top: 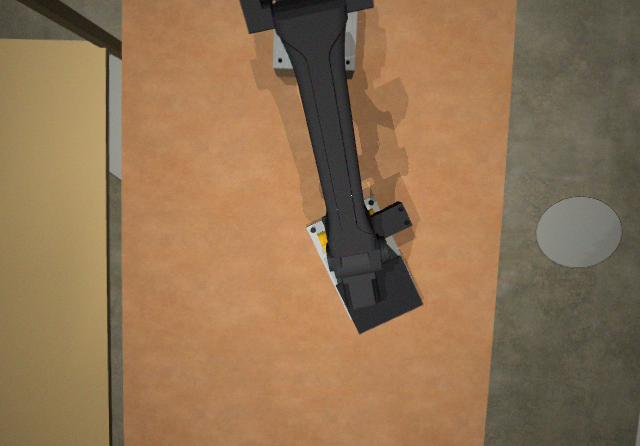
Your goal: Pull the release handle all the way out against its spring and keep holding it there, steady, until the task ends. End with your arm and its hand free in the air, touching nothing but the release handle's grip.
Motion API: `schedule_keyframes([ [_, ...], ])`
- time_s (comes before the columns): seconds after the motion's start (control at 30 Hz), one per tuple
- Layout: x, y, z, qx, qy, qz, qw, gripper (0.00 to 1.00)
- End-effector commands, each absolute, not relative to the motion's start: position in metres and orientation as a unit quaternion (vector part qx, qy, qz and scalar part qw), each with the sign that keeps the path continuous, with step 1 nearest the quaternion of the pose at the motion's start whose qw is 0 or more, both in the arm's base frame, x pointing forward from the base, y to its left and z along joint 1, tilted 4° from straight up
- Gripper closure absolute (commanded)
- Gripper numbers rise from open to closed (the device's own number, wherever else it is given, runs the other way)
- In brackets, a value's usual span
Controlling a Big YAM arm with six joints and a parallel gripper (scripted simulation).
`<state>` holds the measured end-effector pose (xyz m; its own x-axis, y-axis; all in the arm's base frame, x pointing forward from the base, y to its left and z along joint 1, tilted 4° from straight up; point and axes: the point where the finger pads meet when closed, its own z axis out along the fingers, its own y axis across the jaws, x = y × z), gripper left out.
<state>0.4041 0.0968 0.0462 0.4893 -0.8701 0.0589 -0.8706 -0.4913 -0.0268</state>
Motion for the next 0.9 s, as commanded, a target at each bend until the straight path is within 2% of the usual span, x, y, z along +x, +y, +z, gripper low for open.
schedule_keyframes([
  [0.0,0.411,0.104,0.055,0.867,-0.495,0.045,-0.009,1.00],
  [0.87,0.397,0.095,0.055,0.867,-0.495,0.045,-0.009,1.00],
])
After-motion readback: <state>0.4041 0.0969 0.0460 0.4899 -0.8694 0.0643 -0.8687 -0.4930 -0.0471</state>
